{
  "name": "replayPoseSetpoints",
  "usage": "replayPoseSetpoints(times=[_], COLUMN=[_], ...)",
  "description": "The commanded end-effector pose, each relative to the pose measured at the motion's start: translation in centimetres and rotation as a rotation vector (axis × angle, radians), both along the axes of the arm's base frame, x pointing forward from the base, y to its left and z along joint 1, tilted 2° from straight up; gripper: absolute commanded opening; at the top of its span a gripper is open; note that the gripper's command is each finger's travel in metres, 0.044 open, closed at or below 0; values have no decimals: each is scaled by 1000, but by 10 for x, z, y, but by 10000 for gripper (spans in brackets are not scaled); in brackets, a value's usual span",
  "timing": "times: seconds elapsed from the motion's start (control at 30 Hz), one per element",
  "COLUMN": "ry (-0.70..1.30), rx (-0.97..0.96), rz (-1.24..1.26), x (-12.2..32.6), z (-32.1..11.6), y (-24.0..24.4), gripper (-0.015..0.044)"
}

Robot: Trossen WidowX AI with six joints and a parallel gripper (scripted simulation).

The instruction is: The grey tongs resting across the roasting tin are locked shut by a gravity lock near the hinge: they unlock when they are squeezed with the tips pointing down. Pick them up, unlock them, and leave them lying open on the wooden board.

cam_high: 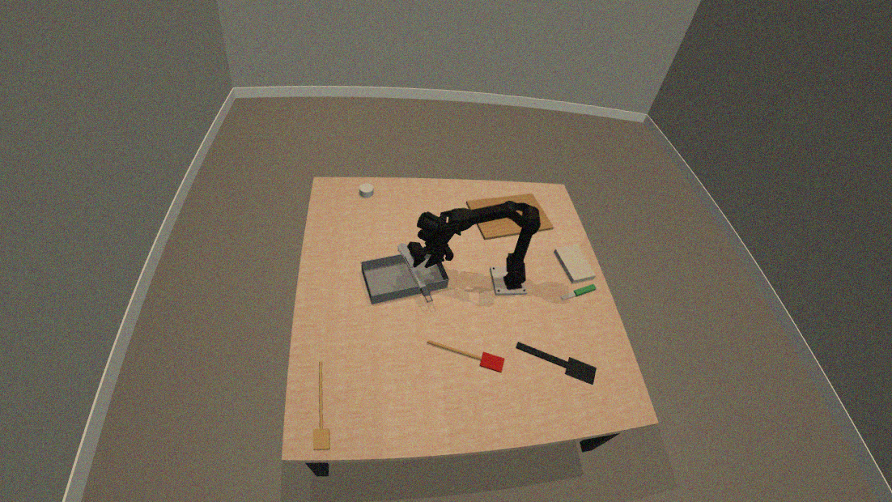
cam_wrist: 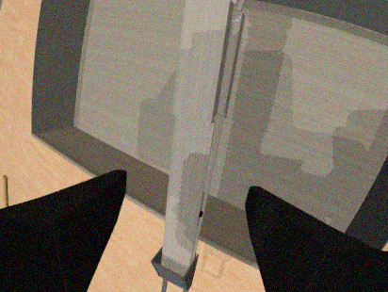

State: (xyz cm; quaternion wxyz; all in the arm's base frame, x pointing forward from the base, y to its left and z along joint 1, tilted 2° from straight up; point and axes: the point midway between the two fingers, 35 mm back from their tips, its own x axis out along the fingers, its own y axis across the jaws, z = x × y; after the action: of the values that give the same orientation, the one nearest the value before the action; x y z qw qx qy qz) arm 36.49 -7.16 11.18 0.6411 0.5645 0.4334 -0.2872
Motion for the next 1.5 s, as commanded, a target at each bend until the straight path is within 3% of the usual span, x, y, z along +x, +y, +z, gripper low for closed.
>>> replayPoseSetpoints(times=[0.0, 1.43, 1.47], ry=[4, 1, 0], rx=[1, 2, 3], rz=[-4, -4, 1], x=[3, 33, 32], z=[-7, -65, -62], y=[0, 9, 9], gripper=[260, 260, 234])
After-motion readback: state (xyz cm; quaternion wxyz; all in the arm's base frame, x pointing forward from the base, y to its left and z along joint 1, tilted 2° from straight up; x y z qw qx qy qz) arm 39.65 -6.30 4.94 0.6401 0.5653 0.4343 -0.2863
